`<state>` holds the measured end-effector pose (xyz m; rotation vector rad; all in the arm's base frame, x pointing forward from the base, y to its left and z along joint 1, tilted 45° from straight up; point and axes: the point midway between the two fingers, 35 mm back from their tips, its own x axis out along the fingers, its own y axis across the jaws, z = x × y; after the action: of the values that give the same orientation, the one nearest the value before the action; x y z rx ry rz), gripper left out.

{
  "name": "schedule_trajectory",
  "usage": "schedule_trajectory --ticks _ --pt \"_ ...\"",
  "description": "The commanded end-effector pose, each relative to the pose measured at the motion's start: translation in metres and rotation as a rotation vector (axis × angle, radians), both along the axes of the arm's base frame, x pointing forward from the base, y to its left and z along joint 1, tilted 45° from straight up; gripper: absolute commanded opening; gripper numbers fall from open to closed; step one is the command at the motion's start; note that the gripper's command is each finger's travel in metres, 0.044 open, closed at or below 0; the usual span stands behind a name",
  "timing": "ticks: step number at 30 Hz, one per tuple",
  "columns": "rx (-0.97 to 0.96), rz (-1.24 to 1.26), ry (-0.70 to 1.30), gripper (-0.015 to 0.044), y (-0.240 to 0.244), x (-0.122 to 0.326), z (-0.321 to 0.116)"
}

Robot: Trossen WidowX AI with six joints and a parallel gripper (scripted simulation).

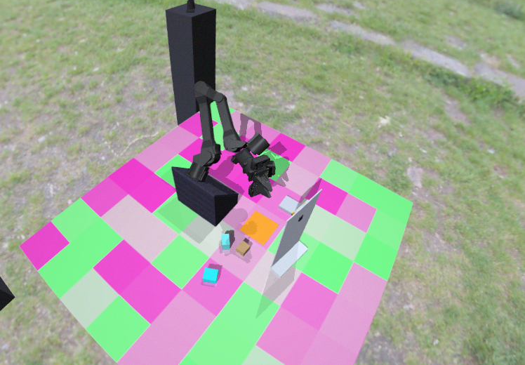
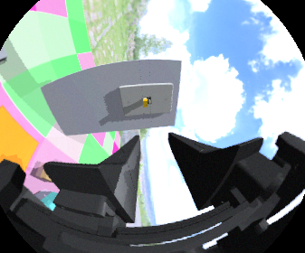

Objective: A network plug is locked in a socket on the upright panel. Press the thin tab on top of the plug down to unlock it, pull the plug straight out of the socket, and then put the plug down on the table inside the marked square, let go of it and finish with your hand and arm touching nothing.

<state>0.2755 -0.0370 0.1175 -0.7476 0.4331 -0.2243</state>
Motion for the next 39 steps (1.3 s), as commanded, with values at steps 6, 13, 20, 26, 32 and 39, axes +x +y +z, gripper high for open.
schedule_trajectory --ticks 6,13,20,26,32,39 --pt "-0.002 0.003 -0.003 0.0156 -0.002 0.019 0.001" --pt "-0.006 0.007 -0.003 0.0156 -0.005 0.035 -0.002" --pt "-0.009 0.01 -0.003 0.0156 -0.008 0.049 -0.006" --pt "-0.01 0.011 -0.003 0.0156 -0.008 0.053 -0.006" --pt "-0.01 0.011 -0.004 0.0156 -0.009 0.06 -0.006" --pt "-0.01 0.011 -0.004 0.0156 -0.011 0.068 -0.007"
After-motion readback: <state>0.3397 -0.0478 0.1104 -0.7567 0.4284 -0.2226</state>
